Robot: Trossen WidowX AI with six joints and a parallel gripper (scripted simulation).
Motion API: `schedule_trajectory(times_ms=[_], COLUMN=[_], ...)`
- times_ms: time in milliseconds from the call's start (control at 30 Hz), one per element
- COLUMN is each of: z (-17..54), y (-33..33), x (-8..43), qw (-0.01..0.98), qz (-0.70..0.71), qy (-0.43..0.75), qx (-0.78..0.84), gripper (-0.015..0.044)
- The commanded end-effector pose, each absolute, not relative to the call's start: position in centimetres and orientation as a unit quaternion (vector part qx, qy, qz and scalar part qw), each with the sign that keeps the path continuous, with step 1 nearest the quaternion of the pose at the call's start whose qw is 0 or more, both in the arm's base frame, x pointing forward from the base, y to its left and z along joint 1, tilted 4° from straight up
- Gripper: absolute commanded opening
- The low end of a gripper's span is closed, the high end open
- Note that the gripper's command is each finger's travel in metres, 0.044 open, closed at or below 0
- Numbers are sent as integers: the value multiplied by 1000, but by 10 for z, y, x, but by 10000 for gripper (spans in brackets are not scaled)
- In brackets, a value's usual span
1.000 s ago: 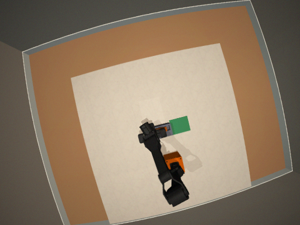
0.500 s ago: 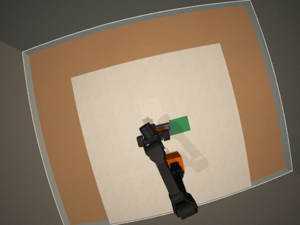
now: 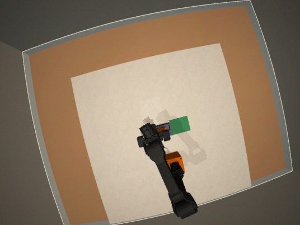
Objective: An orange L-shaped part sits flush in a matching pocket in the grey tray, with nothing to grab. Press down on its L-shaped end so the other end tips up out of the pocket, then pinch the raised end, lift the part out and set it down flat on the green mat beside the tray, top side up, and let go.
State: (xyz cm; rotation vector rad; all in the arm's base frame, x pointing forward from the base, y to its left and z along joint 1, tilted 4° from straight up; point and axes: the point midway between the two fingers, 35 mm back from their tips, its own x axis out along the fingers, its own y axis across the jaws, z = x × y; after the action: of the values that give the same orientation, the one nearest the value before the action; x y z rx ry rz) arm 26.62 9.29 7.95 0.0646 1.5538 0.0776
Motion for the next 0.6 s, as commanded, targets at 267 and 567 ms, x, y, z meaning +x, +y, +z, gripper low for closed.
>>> schedule_trajectory(times_ms=[267,567], z=[80,77], y=[93,68], x=[267,272], qw=[713,683], qz=[35,-141], qy=[700,688], qx=[29,201], gripper=[180,280])
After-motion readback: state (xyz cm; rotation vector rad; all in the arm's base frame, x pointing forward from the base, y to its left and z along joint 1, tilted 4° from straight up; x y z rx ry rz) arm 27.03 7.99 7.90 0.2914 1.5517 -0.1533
